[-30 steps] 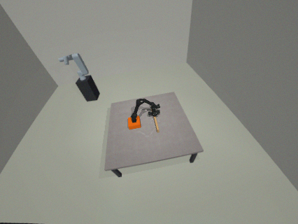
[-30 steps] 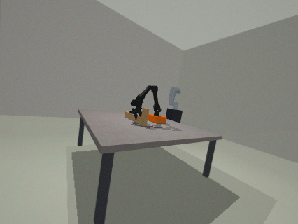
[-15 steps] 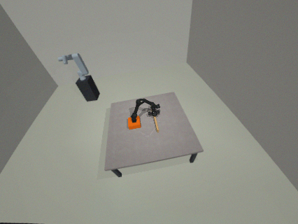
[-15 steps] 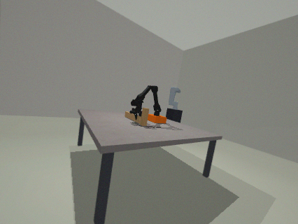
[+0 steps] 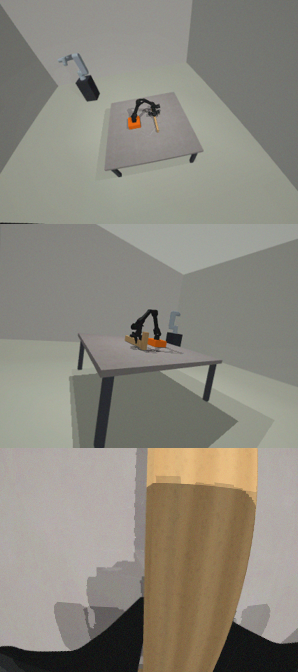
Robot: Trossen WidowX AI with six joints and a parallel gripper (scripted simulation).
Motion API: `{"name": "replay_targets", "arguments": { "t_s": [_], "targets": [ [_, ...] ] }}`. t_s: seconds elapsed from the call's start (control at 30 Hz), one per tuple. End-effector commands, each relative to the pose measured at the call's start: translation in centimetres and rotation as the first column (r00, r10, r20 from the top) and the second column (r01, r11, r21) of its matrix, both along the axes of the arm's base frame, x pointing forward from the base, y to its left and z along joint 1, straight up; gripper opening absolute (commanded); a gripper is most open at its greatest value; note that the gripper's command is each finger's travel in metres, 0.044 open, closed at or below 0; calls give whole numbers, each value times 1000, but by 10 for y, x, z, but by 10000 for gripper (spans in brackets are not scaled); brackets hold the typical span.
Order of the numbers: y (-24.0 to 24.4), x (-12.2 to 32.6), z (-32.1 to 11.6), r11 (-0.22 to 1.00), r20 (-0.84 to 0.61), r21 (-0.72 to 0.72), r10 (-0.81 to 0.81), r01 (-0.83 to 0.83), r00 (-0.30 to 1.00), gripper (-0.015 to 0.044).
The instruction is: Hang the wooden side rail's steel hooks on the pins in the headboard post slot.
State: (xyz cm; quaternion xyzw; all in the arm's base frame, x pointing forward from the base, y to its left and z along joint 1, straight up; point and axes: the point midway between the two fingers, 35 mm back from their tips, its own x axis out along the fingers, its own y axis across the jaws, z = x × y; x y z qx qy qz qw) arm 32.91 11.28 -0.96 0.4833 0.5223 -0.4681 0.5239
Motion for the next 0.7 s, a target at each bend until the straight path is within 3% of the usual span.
{"name": "replay_targets", "arguments": {
  "t_s": [0.0, 0.67],
  "targets": [
    [0, 2, 6, 1000, 11, 3, -10, 10, 1000, 0],
    [0, 2, 9, 1000, 11, 3, -10, 10, 1000, 0]
  ]
}}
